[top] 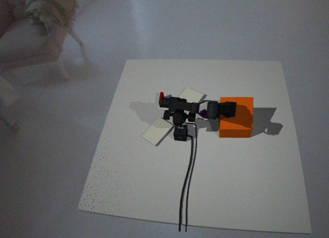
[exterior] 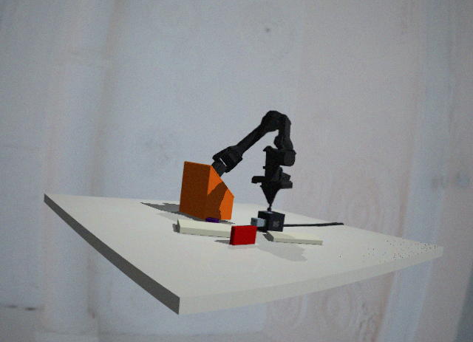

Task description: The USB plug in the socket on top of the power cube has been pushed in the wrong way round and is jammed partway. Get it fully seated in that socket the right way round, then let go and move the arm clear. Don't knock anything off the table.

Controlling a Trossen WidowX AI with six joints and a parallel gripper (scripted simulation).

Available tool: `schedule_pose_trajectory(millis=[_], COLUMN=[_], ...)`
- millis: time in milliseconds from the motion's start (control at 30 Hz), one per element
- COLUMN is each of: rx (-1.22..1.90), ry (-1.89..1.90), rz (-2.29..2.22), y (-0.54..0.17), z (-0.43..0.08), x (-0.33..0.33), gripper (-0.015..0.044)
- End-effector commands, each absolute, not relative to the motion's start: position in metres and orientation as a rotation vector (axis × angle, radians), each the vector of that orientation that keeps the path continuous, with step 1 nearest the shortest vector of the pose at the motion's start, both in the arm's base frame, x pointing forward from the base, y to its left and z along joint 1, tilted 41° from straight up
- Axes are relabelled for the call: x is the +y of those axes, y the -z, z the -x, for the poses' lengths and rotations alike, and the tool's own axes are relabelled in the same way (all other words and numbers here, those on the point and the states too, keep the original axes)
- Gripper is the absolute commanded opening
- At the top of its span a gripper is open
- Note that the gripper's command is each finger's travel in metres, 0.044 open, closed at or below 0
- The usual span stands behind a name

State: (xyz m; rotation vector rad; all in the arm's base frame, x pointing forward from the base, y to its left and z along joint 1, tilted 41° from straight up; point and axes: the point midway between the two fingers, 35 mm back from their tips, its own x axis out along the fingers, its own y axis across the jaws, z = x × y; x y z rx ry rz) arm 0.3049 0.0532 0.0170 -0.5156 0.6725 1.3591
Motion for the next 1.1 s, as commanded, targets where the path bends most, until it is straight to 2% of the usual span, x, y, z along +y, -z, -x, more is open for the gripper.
schedule_pose_trajectory(millis=[0, 1067], rx=[0.676, 0.676], ry=[-1.357, -1.357], rz=[0.513, 0.513], y=[-0.0159, -0.0130], z=[-0.3048, -0.3051], x=[0.0534, 0.0560], gripper=[0.0000, 0.0000])
